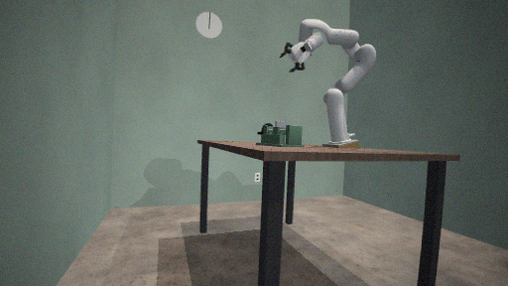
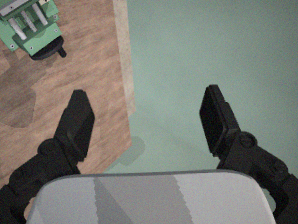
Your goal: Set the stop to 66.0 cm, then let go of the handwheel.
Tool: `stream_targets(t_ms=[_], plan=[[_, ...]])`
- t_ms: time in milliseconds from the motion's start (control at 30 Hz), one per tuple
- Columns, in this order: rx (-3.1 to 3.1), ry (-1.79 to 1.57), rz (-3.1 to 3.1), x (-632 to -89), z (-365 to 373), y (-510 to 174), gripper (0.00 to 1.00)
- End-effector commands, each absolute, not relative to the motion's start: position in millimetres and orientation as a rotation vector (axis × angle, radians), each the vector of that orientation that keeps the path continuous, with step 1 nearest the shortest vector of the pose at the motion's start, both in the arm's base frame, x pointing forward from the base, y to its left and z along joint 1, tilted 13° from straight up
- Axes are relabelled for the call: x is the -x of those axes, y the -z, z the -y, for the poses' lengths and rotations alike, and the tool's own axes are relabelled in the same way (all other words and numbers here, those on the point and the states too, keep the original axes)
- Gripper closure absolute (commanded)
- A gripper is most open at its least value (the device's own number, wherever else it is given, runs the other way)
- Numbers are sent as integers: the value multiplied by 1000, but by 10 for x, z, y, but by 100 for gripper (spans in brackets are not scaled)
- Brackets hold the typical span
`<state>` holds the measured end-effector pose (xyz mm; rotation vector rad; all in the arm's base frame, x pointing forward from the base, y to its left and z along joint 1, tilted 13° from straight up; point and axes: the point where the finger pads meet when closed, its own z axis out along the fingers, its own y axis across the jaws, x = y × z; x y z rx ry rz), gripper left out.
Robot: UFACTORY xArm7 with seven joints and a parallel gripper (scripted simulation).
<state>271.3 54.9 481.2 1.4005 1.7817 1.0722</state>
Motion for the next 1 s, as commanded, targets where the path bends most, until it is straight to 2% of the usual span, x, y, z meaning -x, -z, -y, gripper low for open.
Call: stream_targets(t_ms=[0,333,400,967], plan=[[-1431,-1004,-1841,-2865,-488,-4745,0],[-1431,-1004,-1841,-2865,-488,-4745,0],[-1479,-882,-1953,-3143,-373,-4545,0],[-1499,-822,-2008,-3277,-318,-4433,0]])
